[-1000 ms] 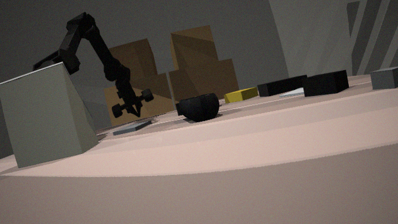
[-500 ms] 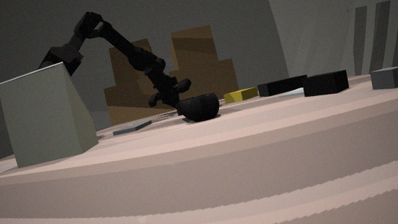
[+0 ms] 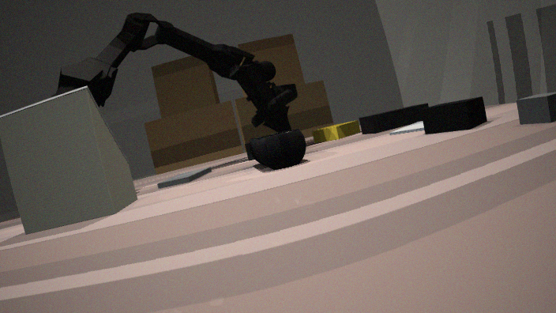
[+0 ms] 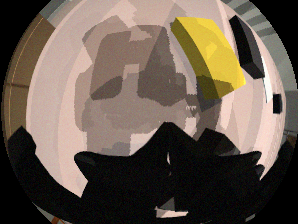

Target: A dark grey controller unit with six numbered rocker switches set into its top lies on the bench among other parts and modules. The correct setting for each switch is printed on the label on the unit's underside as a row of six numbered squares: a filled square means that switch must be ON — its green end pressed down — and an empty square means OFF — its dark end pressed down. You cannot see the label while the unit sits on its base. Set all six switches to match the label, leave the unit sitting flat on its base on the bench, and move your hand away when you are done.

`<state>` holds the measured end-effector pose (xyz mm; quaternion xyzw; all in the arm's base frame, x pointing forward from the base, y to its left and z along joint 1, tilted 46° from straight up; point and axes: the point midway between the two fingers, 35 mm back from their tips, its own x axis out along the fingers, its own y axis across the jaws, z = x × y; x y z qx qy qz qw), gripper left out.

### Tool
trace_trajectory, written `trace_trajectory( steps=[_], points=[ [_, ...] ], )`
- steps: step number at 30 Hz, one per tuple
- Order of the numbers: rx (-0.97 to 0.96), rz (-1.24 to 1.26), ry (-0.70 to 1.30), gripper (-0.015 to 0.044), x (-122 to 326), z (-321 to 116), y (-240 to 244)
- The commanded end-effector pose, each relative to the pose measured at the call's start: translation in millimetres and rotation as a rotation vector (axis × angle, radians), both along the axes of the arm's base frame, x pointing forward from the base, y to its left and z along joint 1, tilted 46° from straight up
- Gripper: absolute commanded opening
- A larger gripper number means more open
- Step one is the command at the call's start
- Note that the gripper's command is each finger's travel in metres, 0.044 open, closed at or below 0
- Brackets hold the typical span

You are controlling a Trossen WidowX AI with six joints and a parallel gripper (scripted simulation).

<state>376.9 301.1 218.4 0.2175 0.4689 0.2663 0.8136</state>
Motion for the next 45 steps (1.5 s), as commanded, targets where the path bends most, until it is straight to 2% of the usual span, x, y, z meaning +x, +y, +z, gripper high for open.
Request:
trace_trajectory(
  steps=[1, 3, 10, 17, 21, 23, 36, 45],
  points=[
    [-0.009, -0.088, 0.086, 0.0000, 15.8, -17.1, -29.5],
    [-0.020, -0.143, 0.133, 0.0000, 24.9, -28.6, -51.9],
    [-0.006, -0.262, 0.404, 0.0000, 25.0, -65.8, -80.2],
    [0.072, -0.614, 1.073, 0.0000, 6.8, -127.2, -144.6],
    [0.143, -0.847, 1.468, 0.0000, -7.0, -144.7, -177.0],
    [0.169, -0.924, 1.596, 0.0000, -10.8, -147.8, -186.5],
    [0.173, -0.932, 1.604, 0.0000, -11.5, -149.1, -188.9],
    [0.285, -0.973, 1.538, 0.0000, -22.6, -168.4, -209.3]
  ],
)
